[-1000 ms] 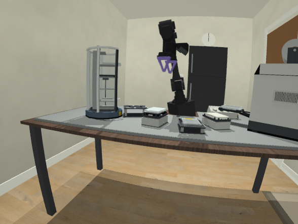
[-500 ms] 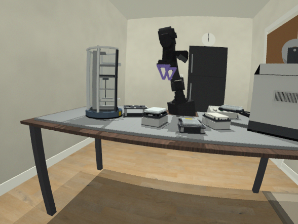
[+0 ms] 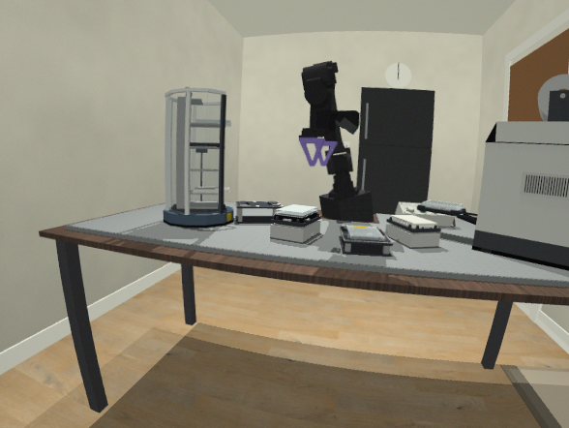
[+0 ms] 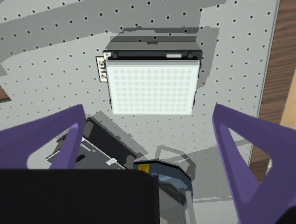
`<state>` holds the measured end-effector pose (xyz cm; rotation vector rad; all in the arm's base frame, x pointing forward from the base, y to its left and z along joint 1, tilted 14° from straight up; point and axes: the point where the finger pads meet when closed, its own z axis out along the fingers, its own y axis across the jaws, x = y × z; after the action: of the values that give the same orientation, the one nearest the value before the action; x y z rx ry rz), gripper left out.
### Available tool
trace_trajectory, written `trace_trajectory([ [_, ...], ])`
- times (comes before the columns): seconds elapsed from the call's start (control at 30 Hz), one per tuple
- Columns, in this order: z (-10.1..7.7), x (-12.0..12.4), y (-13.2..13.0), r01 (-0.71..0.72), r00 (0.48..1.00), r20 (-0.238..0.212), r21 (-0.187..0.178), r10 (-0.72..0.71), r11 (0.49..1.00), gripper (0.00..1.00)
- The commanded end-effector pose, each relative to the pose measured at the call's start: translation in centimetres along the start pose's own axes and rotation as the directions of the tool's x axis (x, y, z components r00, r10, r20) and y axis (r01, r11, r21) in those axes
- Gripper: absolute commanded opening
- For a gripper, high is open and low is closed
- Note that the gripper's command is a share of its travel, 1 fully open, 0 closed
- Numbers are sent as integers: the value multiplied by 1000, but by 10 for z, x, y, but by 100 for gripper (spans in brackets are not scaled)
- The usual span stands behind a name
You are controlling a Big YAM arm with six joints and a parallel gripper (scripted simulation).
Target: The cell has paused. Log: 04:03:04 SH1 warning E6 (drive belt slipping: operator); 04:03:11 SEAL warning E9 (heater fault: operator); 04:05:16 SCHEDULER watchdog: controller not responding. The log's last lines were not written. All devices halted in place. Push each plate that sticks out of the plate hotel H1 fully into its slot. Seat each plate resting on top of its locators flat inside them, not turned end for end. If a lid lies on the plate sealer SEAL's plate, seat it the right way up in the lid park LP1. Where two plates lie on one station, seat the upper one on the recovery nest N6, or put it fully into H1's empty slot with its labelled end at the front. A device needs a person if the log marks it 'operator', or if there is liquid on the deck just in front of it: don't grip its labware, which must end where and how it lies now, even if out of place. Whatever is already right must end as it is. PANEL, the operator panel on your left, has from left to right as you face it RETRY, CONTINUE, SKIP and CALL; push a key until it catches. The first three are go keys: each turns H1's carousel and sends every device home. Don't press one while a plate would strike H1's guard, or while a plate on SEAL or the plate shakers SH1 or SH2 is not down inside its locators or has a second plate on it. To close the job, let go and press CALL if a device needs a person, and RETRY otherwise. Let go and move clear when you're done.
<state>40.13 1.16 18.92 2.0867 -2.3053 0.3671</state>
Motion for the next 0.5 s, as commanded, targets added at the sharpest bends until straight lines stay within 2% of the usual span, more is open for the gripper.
trace_trajectory([
  [0.0,4,3,-7,1,1000,4,16,-1,1000,100],
  [0.03,4,3,-7,1,1000,4,16,-1,1000,100],
  [0.07,-9,-3,-19,7,1000,14,57,-8,998,100],
  [0.1,10,-2,-6,12,1000,6,14,-12,1000,100],
  [0.47,41,3,-7,2,1000,3,10,-2,1000,100],
])
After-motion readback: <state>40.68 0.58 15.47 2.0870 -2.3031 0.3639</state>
